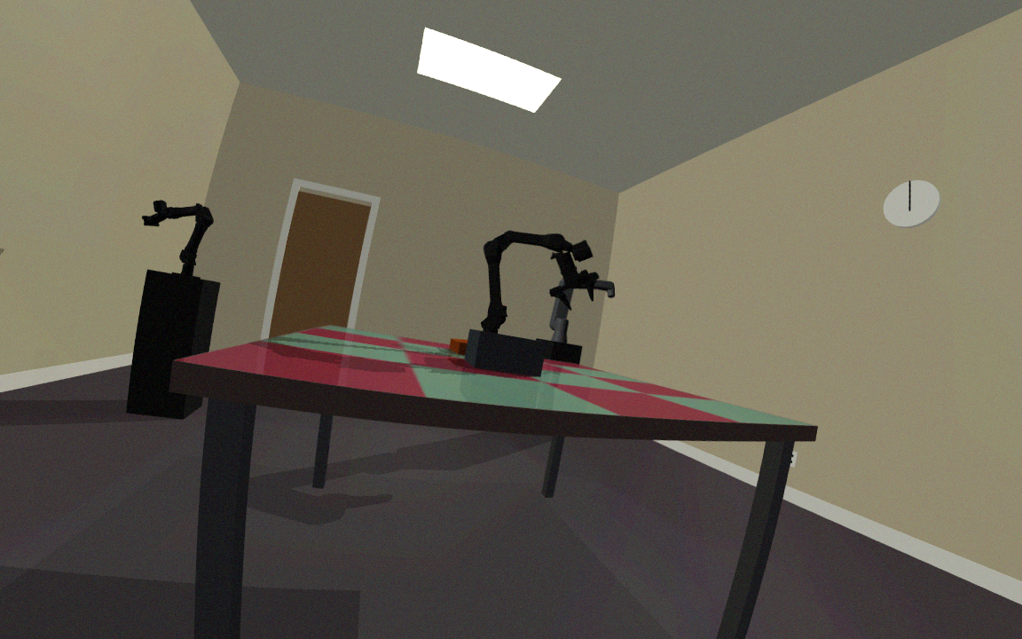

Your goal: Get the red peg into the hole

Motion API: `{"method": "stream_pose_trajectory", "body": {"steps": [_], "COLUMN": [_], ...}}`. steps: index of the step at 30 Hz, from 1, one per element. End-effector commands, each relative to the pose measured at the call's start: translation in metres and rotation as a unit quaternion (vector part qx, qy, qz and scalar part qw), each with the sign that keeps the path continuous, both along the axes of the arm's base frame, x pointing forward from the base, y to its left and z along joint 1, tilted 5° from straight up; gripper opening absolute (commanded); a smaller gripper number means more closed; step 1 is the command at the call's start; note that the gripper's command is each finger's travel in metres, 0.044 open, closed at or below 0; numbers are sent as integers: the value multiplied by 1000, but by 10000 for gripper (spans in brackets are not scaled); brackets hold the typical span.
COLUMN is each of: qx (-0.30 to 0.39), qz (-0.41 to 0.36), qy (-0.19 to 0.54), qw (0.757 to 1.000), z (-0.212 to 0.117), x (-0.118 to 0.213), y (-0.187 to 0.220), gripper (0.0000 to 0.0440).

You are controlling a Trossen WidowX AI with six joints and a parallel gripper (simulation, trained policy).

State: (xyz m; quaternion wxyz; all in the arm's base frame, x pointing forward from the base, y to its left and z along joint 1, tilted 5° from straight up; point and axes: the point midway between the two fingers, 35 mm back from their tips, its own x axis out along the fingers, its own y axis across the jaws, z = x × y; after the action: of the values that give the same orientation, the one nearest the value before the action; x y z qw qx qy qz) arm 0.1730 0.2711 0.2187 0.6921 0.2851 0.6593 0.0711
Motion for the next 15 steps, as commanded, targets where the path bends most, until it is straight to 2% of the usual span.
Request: {"method": "stream_pose_trajectory", "body": {"steps": [1,15], "qx": [-49,-205], "qz": [-44,-162], "qy": [24,116], "qw": [998,958], "z": [-18,-73], "x": [5,3], "y": [-32,-119], "gripper": [440,440]}}
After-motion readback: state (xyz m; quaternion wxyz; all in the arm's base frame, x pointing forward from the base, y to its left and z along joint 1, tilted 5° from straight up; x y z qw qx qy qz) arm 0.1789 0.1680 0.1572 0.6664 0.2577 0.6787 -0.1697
